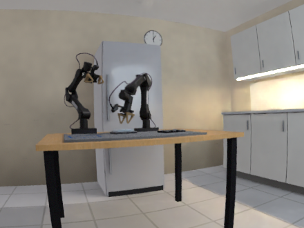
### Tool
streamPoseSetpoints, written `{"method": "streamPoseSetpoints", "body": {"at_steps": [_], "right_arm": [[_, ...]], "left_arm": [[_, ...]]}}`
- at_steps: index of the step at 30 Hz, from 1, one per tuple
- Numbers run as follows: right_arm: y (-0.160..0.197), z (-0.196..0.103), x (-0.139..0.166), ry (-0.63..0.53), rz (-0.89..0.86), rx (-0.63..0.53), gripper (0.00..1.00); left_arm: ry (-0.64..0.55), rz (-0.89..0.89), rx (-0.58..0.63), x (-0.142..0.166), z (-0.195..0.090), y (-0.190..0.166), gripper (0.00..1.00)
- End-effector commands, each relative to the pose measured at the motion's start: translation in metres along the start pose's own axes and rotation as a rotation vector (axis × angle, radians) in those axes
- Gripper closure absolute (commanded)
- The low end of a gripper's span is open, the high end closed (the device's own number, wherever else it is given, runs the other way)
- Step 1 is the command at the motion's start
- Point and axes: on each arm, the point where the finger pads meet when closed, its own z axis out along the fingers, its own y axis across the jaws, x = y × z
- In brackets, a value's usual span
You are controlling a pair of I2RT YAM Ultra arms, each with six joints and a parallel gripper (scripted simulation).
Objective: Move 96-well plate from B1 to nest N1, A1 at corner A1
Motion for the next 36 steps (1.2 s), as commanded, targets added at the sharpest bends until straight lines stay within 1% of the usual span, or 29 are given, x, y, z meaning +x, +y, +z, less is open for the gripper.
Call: {"method": "streamPoseSetpoints", "body": {"at_steps": [1, 5, 11, 15, 18, 20, 22, 34, 36], "right_arm": [[0.006, -0.039, 0.044, 0.131, -0.022, -0.027, 0.0], [0.003, -0.053, 0.052, 0.13, -0.022, -0.025, 0.0], [0.004, -0.06, 0.056, 0.125, -0.029, -0.039, 0.0], [0.011, -0.07, 0.069, 0.15, -0.071, -0.107, 0.0], [0.017, -0.078, 0.075, 0.15, -0.116, -0.185, 0.0], [0.024, -0.082, 0.076, 0.142, -0.154, -0.256, 0.0], [0.027, -0.084, 0.077, 0.139, -0.173, -0.292, 0.0], [0.028, -0.084, 0.077, 0.139, -0.176, -0.299, 0.0], [0.028, -0.084, 0.077, 0.139, -0.176, -0.299, 0.0]], "left_arm": [[0.114, 0.082, 0.022, -0.002, -0.009, 0.0, 0.0], [0.15, 0.105, 0.029, -0.008, -0.008, 0.002, 0.0], [0.165, 0.116, 0.032, -0.013, -0.006, 0.004, 0.0], [0.219, 0.14, 0.043, -0.011, -0.006, 0.004, 0.0], [0.26, 0.162, 0.052, -0.013, -0.005, 0.005, 0.0], [0.273, 0.171, 0.055, -0.016, -0.004, 0.006, 0.0], [0.272, 0.173, 0.054, -0.019, -0.003, 0.007, 0.0], [0.248, 0.171, 0.051, -0.024, -0.004, 0.007, 0.0], [0.245, 0.166, 0.048, -0.027, 0.002, 0.009, 0.0]]}}
